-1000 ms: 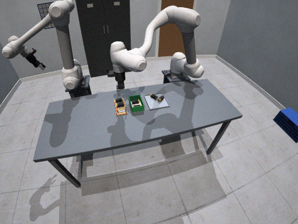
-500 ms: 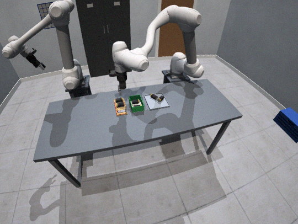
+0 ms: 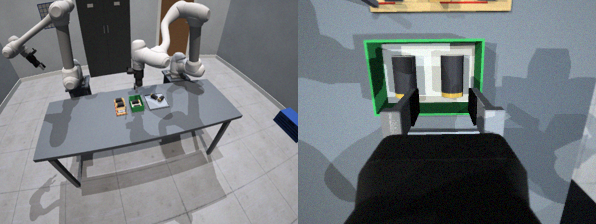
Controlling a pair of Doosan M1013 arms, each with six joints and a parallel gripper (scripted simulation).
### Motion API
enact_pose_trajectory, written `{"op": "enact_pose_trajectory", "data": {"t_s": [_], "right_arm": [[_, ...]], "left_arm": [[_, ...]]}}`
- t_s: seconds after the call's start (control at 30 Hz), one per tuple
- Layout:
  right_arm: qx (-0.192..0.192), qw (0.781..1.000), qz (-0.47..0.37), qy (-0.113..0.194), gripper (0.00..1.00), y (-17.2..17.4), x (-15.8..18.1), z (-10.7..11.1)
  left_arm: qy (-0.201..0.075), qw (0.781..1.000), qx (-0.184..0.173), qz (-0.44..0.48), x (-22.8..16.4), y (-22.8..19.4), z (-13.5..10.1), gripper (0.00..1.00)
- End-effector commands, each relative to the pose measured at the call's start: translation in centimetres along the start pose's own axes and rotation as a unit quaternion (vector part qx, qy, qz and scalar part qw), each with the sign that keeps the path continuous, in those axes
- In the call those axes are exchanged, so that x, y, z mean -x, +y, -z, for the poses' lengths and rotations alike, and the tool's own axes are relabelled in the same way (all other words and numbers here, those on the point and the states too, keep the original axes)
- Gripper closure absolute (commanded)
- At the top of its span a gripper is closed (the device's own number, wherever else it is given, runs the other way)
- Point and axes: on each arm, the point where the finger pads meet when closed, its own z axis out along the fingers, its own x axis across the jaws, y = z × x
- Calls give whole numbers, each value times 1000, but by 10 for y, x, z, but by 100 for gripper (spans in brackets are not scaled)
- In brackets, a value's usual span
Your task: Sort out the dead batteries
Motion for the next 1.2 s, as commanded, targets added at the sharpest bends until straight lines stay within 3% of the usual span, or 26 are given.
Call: {"op": "enact_pose_trajectory", "data": {"t_s": [0.0,0.27,0.5,1.0,1.17], "right_arm": [[0,1000,0,0,0,0,0,1],[0,1000,0,0,0,0,0,1],[0,1000,0,0,0,0,0,1],[0,1000,0,0,0,0,0,1],[0,1000,0,0,0,0,0,1]], "left_arm": [[-1,1000,-2,0,0,69,2,10],[-1,1000,-2,0,-2,182,2,10],[-1,1000,-2,0,-3,218,2,10],[-1,1000,-2,1,-3,231,2,10],[-1,999,-2,46,-3,231,2,10]]}}
